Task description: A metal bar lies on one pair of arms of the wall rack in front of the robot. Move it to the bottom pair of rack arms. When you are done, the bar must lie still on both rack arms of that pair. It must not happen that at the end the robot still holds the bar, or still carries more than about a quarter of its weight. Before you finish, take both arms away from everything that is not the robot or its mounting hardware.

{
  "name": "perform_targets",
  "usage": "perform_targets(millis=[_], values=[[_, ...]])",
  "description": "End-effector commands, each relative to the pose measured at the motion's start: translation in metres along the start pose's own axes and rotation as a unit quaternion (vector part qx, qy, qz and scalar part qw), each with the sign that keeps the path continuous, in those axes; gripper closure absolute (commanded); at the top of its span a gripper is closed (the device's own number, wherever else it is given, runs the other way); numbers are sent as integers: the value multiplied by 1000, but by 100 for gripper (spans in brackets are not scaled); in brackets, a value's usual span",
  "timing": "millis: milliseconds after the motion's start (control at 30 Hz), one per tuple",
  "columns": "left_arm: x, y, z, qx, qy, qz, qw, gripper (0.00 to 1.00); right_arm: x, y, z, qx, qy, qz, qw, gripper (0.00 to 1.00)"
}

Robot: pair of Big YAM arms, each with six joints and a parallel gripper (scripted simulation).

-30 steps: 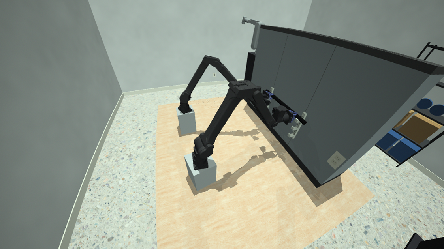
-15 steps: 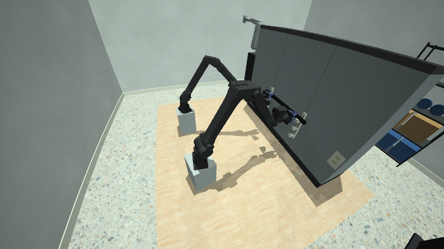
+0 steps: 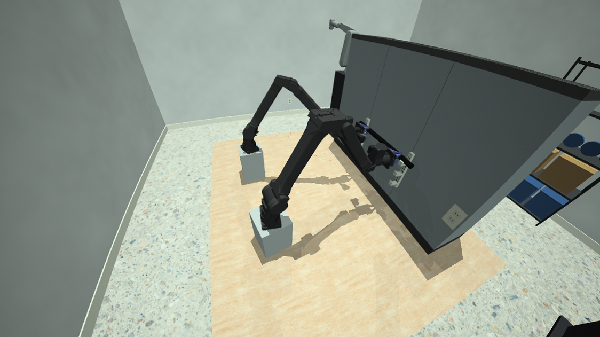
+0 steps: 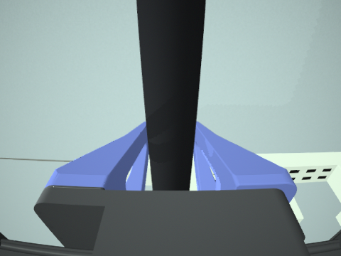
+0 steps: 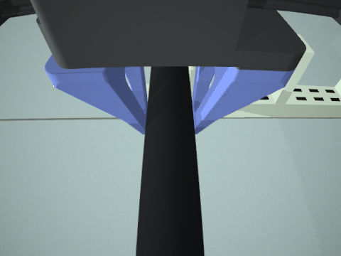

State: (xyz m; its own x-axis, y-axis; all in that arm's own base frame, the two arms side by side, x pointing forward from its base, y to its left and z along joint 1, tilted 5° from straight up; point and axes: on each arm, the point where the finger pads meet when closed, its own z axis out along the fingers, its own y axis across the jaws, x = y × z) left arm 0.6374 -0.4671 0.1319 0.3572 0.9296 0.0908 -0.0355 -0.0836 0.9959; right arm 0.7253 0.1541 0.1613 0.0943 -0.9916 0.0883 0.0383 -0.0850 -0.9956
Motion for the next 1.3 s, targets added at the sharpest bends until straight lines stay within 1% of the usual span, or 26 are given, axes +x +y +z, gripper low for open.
perform_targets(millis=[0, 600, 1167, 1267], values=[[1, 39, 16, -26, 4, -12, 1000, 100, 10, -30, -2, 17, 9, 3, 1000, 100], [1, 53, 16, -26, 4, -12, 1000, 100, 10, -44, -1, 17, 9, 3, 1000, 100], [2, 73, 16, -26, 4, -12, 1000, 100, 10, -64, 0, 17, 9, 3, 1000, 100], [3, 84, 19, -26, 4, -12, 1000, 100, 11, -77, 2, 17, 9, 3, 1000, 100]])
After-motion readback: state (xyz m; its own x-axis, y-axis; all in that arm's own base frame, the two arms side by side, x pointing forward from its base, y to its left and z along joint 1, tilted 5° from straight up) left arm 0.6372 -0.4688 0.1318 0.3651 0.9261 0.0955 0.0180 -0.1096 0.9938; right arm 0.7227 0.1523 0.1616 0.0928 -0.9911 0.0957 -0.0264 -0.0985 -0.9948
